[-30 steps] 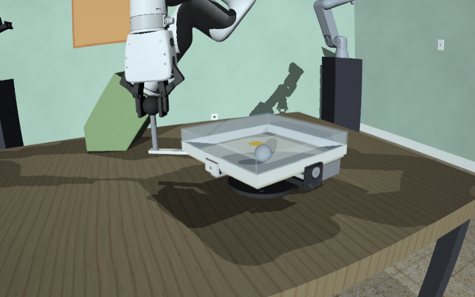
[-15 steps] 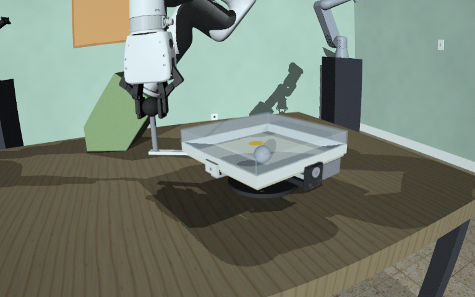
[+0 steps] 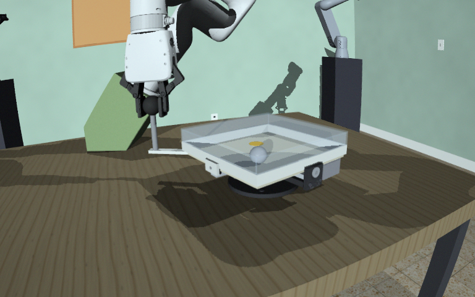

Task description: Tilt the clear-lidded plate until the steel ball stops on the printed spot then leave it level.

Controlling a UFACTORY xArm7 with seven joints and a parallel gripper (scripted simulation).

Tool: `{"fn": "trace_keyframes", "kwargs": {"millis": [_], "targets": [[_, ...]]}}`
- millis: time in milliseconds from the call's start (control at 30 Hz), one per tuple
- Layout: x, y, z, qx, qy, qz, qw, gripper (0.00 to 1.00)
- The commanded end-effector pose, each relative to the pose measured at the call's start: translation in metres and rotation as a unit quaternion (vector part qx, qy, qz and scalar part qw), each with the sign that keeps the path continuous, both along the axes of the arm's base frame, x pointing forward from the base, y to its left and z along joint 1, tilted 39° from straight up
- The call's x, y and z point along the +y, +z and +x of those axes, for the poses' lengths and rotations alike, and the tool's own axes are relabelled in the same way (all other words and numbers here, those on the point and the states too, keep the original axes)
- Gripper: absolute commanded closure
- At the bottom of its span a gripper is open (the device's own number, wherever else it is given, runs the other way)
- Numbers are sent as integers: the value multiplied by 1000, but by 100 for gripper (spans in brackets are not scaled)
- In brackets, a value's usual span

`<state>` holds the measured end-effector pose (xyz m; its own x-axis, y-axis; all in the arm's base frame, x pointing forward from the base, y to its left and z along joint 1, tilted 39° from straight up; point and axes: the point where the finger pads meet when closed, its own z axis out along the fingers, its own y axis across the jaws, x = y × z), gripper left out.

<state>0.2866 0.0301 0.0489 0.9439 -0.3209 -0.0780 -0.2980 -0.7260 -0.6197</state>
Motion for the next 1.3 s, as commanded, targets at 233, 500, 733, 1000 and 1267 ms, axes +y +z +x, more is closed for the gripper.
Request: {"fn": "trace_keyframes", "kwargs": {"millis": [233,500,733,1000,1267], "targets": [[0,-3,1,1,0,0,1000,100],[0,-4,1,1,0,0,1000,100],[0,-2,0,1,0,0,1000,100],[0,-1,-1,1,0,0,1000,100],[0,0,-1,1,0,0,1000,100]]}}
